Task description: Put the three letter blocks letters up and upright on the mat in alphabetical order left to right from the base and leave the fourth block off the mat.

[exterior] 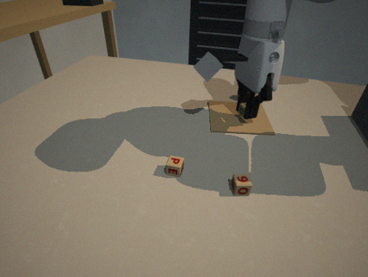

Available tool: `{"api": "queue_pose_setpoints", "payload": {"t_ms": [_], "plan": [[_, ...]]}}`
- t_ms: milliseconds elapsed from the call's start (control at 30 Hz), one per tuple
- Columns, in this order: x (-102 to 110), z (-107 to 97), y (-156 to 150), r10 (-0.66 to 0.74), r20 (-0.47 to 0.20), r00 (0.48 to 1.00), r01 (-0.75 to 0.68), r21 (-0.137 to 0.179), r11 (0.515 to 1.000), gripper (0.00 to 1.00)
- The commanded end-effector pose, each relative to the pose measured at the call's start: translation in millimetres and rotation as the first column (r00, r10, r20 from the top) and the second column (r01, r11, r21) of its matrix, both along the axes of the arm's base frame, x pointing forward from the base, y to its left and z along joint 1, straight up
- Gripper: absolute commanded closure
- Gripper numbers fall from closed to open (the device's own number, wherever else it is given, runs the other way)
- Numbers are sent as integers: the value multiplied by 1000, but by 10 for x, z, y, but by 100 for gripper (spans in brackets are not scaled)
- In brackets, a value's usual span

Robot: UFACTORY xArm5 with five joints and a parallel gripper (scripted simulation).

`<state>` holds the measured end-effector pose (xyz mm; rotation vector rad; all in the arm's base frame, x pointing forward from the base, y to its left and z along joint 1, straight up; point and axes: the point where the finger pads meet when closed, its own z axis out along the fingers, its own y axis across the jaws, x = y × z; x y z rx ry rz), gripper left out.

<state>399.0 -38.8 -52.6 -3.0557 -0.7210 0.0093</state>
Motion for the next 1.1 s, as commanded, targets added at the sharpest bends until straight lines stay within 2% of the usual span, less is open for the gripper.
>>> {"api": "queue_pose_setpoints", "payload": {"t_ms": [0,200,333,833,1067], "plan": [[9,201,0,0,2,1000,0,0,1000,79],[12,646,0,0,2,1000,0,0,1000,79],[14,828,1,0,2,1000,0,0,1000,79],[14,865,-1,-6,2,1000,6,0,1000,79],[18,866,-22,-91,2,996,91,-1,996,79]]}}
